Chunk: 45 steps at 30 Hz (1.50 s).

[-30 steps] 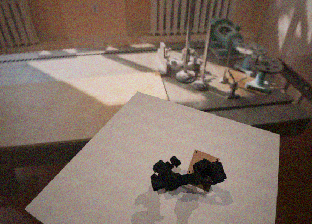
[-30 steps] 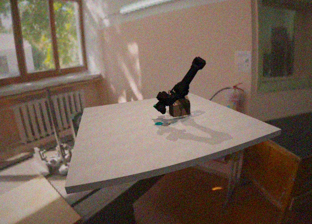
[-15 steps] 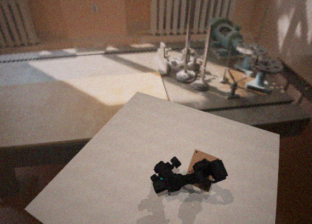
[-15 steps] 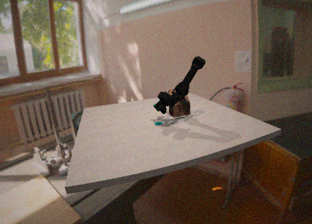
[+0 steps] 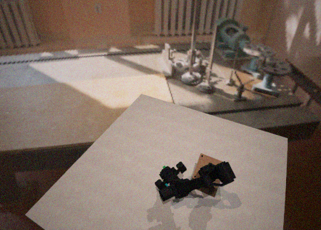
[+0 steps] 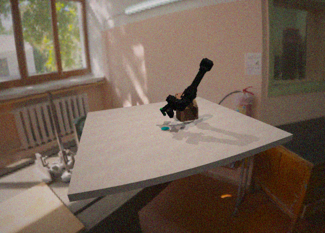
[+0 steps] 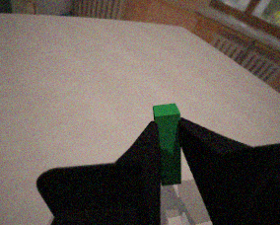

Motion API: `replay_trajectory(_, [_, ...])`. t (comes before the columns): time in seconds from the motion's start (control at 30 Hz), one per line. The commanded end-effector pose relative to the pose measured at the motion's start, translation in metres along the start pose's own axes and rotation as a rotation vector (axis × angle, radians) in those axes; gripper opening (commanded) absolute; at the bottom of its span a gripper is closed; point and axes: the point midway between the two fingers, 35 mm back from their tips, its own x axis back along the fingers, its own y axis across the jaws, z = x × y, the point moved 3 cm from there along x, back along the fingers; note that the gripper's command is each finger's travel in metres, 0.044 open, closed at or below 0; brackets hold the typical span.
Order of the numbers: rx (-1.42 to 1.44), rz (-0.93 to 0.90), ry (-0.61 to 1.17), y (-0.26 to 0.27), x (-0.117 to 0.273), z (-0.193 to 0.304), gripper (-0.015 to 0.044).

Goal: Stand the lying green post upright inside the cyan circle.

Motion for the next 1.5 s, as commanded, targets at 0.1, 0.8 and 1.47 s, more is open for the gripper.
replay_trajectory(0.1, [-0.032,-0.019,-0.037,0.000,0.003,-0.001,0.0023])
replay_trajectory(0.8, [-0.123,-0.083,-0.143,0.002,0.012,-0.002,0.0023])
replay_trajectory(1.47, [-0.223,-0.153,-0.233,0.003,0.021,-0.004,0.0023])
